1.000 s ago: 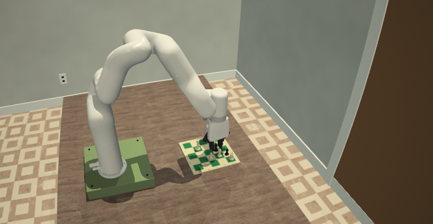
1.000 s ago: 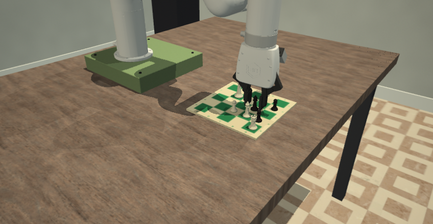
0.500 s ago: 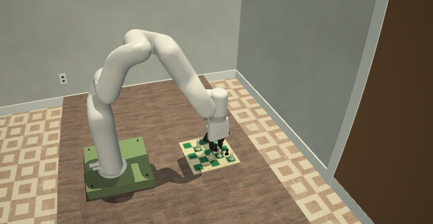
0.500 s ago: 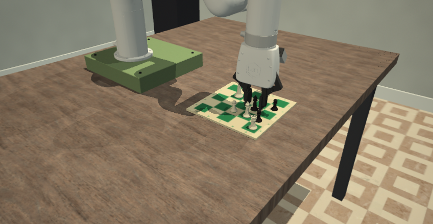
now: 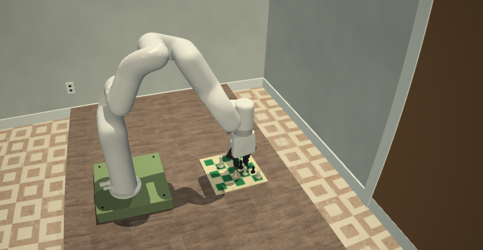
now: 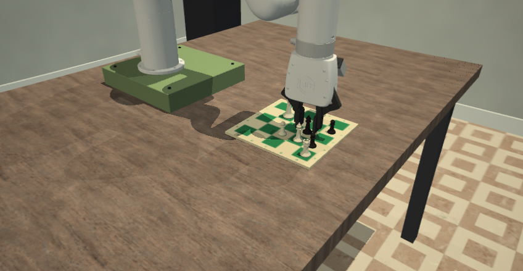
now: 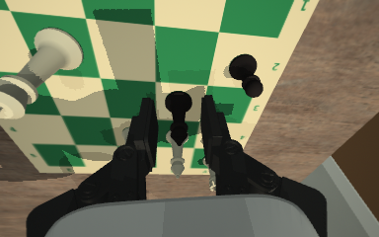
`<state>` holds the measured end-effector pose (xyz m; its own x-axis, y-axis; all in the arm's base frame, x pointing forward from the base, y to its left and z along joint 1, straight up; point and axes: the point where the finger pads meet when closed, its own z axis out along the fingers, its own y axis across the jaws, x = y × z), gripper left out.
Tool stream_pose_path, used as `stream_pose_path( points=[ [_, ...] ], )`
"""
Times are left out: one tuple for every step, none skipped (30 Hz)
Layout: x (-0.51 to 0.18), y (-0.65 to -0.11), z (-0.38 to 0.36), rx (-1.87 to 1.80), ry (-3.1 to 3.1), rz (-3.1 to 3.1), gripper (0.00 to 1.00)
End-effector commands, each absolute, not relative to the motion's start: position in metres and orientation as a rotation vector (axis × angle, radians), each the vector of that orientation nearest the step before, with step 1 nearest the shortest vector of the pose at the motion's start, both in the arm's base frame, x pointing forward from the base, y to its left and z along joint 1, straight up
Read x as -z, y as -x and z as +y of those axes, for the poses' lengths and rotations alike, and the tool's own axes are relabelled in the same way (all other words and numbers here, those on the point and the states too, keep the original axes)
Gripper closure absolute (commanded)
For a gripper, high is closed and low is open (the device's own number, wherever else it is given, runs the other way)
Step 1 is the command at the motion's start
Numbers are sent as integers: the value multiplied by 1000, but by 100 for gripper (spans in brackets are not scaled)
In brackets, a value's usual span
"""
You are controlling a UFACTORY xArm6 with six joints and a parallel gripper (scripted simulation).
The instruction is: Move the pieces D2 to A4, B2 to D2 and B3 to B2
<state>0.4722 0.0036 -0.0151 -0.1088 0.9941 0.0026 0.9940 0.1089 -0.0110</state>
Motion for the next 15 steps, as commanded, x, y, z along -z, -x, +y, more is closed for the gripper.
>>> stream_pose_path(
  points=[
    [14,-474,4,-6,2093,-2335,63],
    [14,-474,4,-6,2093,-2335,63],
    [14,-474,4,-6,2093,-2335,100],
    [14,-474,4,-6,2093,-2335,100],
    [14,-474,4,-6,2093,-2335,100],
    [14,-474,4,-6,2093,-2335,100],
    [14,-474,4,-6,2093,-2335,100],
    [14,-474,4,-6,2093,-2335,100],
    [14,-474,4,-6,2093,-2335,100],
    [14,-474,4,-6,2093,-2335,100],
    [14,-474,4,-6,2093,-2335,100],
    [14,-474,4,-6,2093,-2335,100],
    [14,-474,4,-6,2093,-2335,100],
    [14,-474,4,-6,2093,-2335,100],
    [14,-474,4,-6,2093,-2335,100]
  ],
)
